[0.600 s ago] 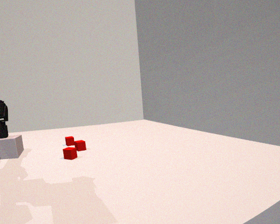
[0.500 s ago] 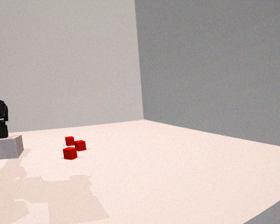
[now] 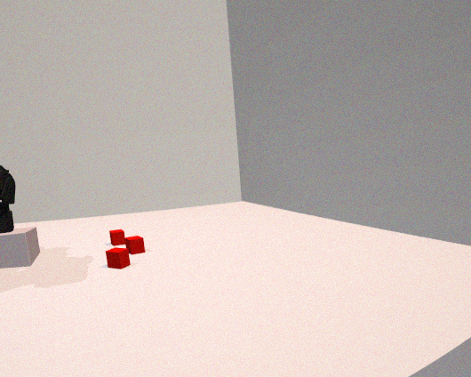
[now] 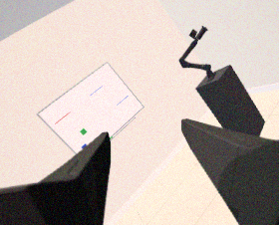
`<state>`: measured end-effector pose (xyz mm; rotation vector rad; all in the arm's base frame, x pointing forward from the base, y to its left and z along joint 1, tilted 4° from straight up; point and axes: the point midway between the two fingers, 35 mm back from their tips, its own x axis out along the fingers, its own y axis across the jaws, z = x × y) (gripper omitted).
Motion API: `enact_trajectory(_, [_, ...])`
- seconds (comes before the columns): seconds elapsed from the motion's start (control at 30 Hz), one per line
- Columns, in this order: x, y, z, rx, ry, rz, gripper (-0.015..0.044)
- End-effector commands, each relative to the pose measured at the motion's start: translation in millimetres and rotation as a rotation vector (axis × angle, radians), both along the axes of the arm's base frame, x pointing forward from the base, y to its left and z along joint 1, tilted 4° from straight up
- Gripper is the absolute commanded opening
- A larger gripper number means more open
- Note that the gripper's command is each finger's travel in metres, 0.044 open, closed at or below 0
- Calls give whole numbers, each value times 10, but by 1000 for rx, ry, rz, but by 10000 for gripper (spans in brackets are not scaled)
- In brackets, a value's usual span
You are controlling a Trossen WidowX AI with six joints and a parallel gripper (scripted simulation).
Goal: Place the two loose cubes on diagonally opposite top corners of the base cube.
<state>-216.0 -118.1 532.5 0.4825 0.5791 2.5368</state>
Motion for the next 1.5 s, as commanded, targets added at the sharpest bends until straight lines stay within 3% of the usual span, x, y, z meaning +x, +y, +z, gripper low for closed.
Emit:
enact_trajectory(0.0, [194,611,179,14,27,-155,265])
enact_trajectory(0.4, [1312,2166,332,15,0,-690,265])
enact_trajectory(0.77, [2816,2909,-54,-116,-147,-1171,265])
enact_trajectory(1.1, [4193,2854,-753,-379,-348,-1521,265])
enact_trajectory(1.47, [5291,2103,-1778,-815,-573,-1701,265])
